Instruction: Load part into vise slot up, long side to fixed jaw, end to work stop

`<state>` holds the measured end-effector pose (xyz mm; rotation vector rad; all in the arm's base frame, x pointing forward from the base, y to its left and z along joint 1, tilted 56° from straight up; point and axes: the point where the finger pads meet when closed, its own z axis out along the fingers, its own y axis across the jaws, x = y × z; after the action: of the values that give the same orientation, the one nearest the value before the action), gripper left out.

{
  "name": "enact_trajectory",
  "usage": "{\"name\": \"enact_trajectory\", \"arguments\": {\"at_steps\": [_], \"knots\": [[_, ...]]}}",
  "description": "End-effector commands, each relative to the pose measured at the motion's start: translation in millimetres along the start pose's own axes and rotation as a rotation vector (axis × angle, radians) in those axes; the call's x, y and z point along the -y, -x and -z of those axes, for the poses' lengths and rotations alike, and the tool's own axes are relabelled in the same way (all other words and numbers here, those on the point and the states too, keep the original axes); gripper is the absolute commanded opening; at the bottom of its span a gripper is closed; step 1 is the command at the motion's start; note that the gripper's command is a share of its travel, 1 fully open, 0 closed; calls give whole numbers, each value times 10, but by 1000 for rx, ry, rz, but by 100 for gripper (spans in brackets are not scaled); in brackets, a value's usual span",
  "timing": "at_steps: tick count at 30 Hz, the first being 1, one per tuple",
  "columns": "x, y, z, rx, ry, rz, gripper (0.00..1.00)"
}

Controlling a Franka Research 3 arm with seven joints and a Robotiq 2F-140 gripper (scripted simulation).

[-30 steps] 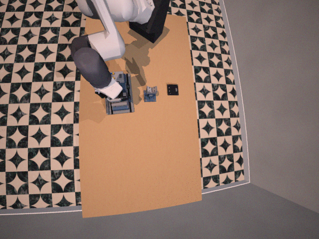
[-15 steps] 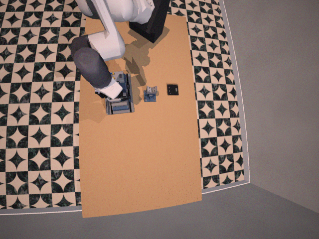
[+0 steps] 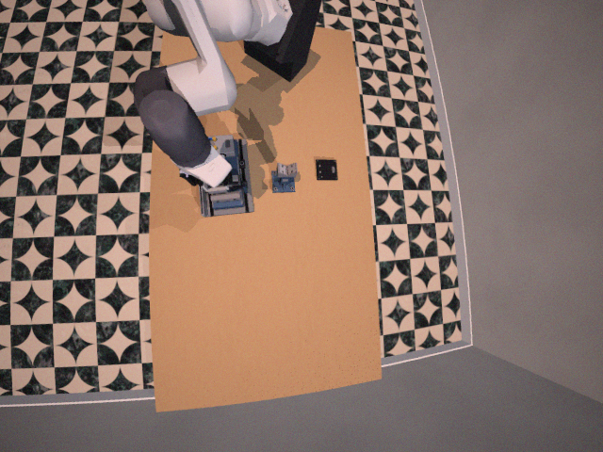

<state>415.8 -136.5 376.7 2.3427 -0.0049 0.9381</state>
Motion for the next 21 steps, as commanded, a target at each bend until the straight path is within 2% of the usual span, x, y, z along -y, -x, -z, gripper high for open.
{"name": "enact_trajectory", "arguments": {"at_steps": [1,21], "knots": [[10,-9,-7,-3,-1,-3,0],[11,-8,-59,-3,-1,-6,0]]}}
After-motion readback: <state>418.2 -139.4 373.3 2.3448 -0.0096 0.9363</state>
